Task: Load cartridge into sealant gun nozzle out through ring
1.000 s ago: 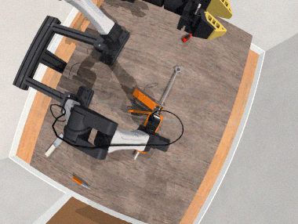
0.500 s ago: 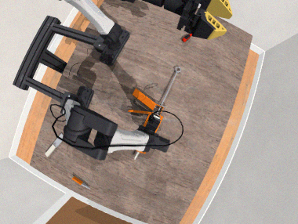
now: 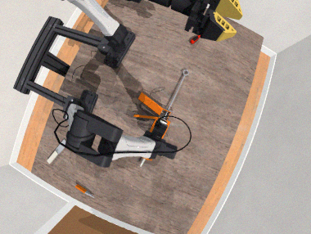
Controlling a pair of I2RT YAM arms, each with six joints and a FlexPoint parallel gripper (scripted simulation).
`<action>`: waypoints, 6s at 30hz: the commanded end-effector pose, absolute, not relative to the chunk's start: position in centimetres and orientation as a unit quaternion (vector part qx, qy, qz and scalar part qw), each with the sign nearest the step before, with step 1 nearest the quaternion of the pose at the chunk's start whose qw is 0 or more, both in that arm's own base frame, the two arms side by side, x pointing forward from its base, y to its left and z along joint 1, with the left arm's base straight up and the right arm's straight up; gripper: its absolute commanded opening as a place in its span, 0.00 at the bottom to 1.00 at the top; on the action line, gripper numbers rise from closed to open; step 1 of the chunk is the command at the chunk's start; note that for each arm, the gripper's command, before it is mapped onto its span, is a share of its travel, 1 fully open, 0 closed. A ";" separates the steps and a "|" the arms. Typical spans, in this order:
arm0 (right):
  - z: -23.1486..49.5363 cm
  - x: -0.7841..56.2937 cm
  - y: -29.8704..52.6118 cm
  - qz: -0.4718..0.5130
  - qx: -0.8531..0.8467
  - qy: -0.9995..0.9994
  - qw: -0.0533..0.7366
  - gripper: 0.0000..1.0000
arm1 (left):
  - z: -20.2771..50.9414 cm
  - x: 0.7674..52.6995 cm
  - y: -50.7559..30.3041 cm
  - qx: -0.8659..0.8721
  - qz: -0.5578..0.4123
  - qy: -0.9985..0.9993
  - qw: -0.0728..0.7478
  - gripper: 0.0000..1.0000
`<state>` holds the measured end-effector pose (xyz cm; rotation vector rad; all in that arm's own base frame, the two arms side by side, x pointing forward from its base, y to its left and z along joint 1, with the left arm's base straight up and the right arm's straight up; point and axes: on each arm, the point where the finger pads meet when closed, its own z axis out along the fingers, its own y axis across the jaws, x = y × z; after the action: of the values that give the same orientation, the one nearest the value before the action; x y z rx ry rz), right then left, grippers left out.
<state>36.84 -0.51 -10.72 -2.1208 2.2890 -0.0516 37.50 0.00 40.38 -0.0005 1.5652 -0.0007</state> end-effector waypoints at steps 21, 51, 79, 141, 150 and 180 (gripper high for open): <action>-12.0 36.3 -0.3 -0.003 -0.679 0.734 0.000 0.00 | 40.1 37.1 -0.1 -0.002 -0.007 0.711 0.703 0.52; -12.0 36.3 -0.3 -0.003 -0.679 0.734 0.000 0.74 | 40.1 37.1 -0.1 -0.002 -0.007 0.711 0.703 0.52; -4.3 37.4 0.0 -0.021 -0.677 0.735 0.019 0.74 | 40.1 37.1 -0.1 -0.002 -0.007 0.711 0.703 0.52; 2.4 40.1 0.1 -0.090 -0.584 0.799 0.112 0.74 | 39.7 37.2 0.0 -0.002 -0.006 0.715 0.699 0.52; 8.6 42.6 0.2 -0.134 -0.461 0.846 0.232 0.74 | 39.3 37.4 0.0 0.000 -0.004 0.719 0.695 0.52; 27.8 43.0 0.4 -0.104 -0.153 0.814 0.550 0.74 | 40.2 37.2 0.0 0.005 0.003 0.711 0.703 0.52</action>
<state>43.35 -0.08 25.62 -0.4833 2.0064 -0.2980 37.54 0.00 40.27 -0.0005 1.5690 -0.0007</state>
